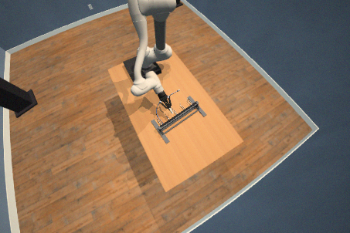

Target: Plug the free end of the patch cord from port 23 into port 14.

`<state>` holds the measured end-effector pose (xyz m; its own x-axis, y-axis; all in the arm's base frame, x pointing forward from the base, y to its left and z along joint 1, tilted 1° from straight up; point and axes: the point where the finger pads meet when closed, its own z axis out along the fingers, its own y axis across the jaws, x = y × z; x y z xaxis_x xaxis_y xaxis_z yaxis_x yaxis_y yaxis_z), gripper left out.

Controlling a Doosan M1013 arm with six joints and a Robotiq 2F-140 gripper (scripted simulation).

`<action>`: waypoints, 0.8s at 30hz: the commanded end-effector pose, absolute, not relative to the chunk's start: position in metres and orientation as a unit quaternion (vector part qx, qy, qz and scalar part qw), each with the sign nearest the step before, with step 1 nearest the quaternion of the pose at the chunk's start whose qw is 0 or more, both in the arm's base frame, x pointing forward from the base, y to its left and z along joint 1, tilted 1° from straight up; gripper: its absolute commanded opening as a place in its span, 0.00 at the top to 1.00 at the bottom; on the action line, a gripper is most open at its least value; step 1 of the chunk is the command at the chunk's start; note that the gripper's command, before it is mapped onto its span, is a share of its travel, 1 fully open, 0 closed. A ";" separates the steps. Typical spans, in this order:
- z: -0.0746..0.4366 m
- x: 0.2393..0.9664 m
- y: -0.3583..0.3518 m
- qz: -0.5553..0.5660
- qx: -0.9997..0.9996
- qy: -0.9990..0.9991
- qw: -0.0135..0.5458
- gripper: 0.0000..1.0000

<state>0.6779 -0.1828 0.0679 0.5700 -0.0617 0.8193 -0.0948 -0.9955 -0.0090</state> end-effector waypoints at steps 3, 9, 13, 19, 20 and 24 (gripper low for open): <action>0.086 0.652 -0.181 0.462 0.886 -0.044 0.018 1.00; 0.115 0.611 -0.177 0.462 0.886 -0.044 0.018 1.00; 0.124 0.598 -0.176 0.462 0.886 -0.044 0.018 1.00; 0.141 0.574 -0.174 0.462 0.886 -0.044 0.018 1.00; 0.142 0.573 -0.173 0.462 0.886 -0.044 0.018 1.00; 0.143 0.571 -0.173 0.462 0.886 -0.044 0.018 1.00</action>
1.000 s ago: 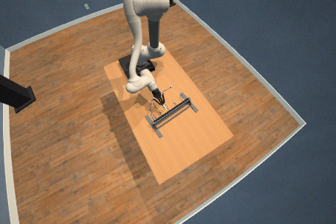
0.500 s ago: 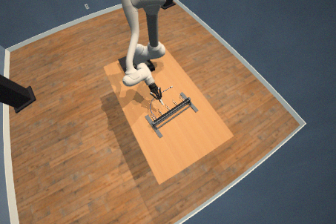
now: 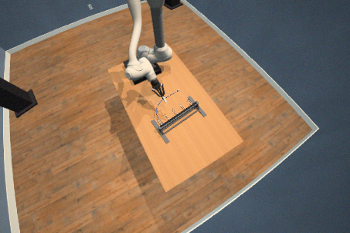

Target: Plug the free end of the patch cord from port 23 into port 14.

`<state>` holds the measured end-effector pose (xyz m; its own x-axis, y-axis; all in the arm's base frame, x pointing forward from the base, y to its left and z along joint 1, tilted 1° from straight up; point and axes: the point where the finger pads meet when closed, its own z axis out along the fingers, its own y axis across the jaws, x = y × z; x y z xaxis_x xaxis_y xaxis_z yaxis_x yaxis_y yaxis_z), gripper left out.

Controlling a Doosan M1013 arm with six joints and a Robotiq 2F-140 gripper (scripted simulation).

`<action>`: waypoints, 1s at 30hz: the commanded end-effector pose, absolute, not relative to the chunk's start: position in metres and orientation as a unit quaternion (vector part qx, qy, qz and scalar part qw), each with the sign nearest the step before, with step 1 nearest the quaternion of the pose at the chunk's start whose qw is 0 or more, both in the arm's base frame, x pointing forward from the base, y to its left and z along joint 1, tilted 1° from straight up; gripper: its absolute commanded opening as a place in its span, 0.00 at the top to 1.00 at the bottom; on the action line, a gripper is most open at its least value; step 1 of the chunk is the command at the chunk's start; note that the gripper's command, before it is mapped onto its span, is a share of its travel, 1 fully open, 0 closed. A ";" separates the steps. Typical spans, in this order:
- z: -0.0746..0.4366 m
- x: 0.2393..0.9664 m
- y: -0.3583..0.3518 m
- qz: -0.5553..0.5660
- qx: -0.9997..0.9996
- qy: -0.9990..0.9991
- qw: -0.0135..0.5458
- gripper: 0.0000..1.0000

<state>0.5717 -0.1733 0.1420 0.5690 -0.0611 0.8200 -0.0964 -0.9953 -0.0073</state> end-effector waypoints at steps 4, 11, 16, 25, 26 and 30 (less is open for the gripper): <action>0.143 0.570 -0.174 0.462 0.886 -0.044 0.018 1.00; 0.143 0.570 -0.182 0.462 0.886 -0.044 0.018 1.00; 0.143 0.568 -0.200 0.462 0.886 -0.044 0.018 1.00; 0.143 0.565 -0.235 0.462 0.886 -0.044 0.018 1.00; 0.143 0.564 -0.240 0.462 0.886 -0.044 0.018 1.00; 0.143 0.563 -0.258 0.462 0.886 -0.044 0.018 1.00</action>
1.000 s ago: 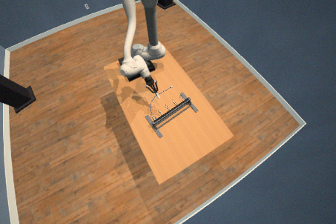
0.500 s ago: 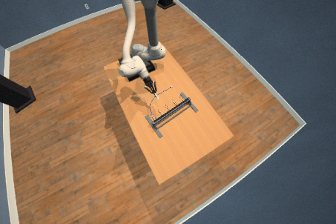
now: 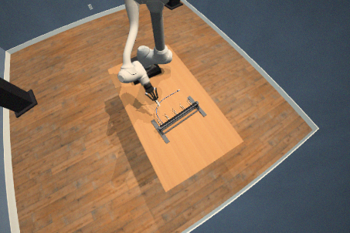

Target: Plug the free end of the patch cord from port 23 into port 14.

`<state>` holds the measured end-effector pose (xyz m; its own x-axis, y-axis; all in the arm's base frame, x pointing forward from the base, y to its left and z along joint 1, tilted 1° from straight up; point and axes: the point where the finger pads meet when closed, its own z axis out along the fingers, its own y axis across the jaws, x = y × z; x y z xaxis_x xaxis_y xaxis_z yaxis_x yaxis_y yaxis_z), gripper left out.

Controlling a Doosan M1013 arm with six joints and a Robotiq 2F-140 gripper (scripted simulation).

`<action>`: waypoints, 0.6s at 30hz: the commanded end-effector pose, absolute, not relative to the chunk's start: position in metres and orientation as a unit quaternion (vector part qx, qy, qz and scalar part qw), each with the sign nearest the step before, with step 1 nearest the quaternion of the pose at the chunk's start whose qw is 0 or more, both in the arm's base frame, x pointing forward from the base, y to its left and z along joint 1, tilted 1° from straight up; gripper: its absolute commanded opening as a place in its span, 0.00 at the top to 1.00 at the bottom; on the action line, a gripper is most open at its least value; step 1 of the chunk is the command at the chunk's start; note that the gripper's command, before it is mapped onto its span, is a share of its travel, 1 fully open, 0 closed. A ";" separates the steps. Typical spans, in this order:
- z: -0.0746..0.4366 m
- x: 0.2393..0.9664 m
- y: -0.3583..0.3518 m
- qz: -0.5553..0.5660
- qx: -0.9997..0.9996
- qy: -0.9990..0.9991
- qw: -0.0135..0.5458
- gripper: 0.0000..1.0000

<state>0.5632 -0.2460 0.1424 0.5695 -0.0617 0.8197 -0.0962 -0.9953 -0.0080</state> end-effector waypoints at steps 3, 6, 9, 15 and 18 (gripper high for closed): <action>0.142 0.562 -0.267 0.462 0.886 -0.044 0.018 1.00; 0.142 0.561 -0.272 0.462 0.886 -0.044 0.018 1.00; 0.142 0.561 -0.273 0.462 0.886 -0.044 0.018 1.00; 0.142 0.562 -0.273 0.462 0.886 -0.044 0.018 1.00; 0.138 0.567 -0.273 0.462 0.886 -0.044 0.018 1.00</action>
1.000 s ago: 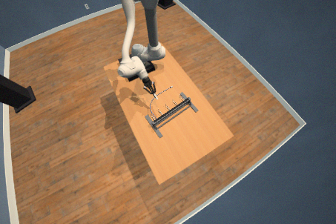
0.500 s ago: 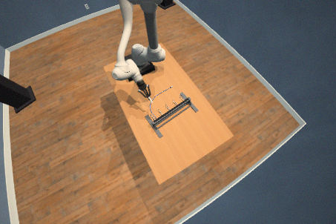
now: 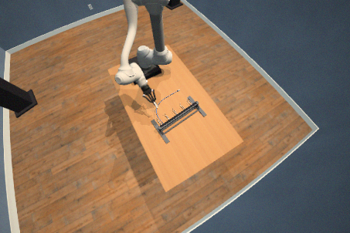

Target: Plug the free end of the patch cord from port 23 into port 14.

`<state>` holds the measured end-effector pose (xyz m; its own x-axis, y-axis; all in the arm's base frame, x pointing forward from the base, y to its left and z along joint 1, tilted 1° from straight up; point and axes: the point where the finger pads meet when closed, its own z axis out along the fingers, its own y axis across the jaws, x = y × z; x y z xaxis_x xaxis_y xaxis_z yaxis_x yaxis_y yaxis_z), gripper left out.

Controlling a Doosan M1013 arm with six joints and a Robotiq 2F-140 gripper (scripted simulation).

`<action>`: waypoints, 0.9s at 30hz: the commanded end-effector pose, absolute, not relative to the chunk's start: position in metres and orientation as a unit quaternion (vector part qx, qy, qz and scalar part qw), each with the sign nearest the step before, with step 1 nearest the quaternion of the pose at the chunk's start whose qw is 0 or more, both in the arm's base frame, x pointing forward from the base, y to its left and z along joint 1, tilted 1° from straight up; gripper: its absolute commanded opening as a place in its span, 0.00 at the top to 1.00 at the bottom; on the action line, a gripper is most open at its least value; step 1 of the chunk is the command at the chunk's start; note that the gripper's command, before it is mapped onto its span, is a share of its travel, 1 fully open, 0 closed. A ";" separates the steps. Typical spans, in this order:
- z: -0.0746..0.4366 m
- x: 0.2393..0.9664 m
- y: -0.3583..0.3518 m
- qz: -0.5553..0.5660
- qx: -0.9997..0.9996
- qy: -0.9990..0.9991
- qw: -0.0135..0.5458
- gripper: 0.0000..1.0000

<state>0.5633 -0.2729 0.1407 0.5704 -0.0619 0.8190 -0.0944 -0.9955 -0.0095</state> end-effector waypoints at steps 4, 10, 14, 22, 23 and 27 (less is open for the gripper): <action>0.126 0.584 -0.275 0.462 0.886 -0.044 0.018 1.00; 0.109 0.609 -0.277 0.462 0.886 -0.044 0.018 1.00; 0.089 0.637 -0.280 0.462 0.886 -0.044 0.018 1.00; 0.064 0.673 -0.283 0.462 0.886 -0.044 0.018 1.00; 0.063 0.674 -0.283 0.462 0.886 -0.044 0.018 1.00; 0.062 0.675 -0.283 0.462 0.886 -0.044 0.018 1.00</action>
<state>0.6745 -0.2829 0.0626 0.5705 -0.0620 0.8189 -0.0944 -0.9955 -0.0096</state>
